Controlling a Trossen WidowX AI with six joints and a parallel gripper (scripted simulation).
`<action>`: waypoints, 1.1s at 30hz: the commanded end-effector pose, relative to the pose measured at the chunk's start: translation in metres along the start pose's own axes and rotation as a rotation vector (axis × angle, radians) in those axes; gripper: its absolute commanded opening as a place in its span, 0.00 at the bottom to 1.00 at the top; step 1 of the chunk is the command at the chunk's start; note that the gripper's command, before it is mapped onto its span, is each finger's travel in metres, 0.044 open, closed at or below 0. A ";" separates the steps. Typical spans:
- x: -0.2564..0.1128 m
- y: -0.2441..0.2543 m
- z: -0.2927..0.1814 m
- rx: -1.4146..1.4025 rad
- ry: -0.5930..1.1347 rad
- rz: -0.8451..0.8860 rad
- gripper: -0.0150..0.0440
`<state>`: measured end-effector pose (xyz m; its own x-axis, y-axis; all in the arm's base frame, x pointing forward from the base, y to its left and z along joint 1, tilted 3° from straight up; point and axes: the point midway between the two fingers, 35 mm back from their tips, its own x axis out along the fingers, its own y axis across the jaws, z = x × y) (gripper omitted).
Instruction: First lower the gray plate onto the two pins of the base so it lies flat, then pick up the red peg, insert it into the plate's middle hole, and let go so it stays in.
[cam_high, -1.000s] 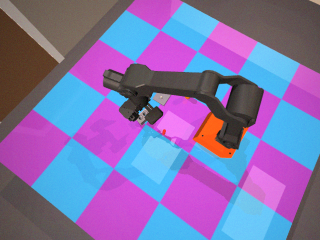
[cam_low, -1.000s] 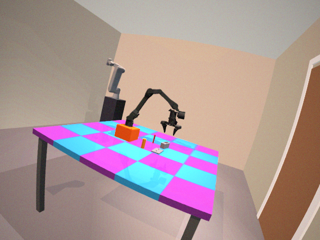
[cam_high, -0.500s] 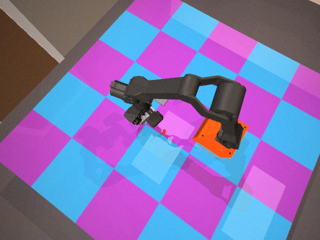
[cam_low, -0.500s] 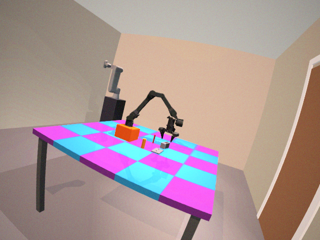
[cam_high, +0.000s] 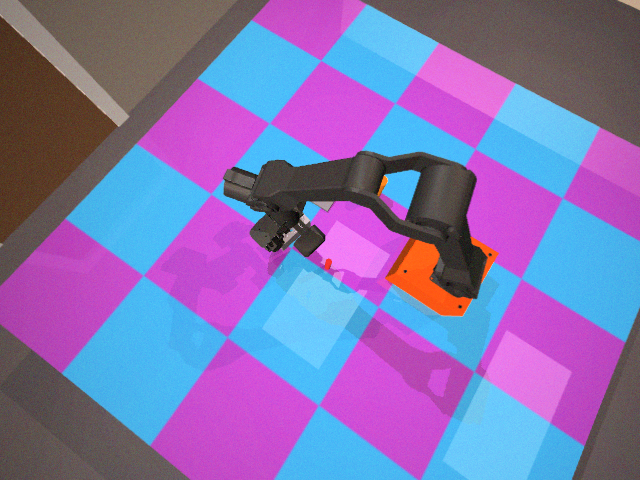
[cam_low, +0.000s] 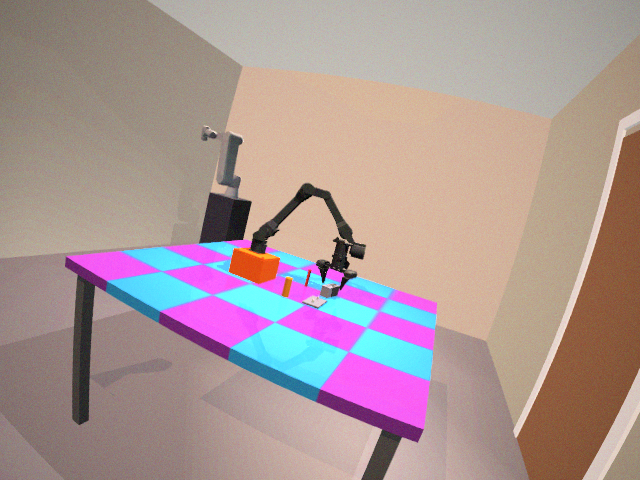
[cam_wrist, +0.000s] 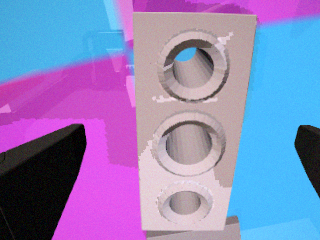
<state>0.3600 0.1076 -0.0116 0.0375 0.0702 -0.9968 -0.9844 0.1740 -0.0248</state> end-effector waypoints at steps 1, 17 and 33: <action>0.008 0.001 -0.001 0.005 0.004 0.005 1.00; 0.034 0.003 -0.001 0.005 0.004 0.005 1.00; 0.035 0.003 -0.001 0.005 0.004 0.005 0.48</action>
<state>0.3586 0.1094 -0.0466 0.0316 0.0694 -0.9971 -0.9845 0.1741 -0.0191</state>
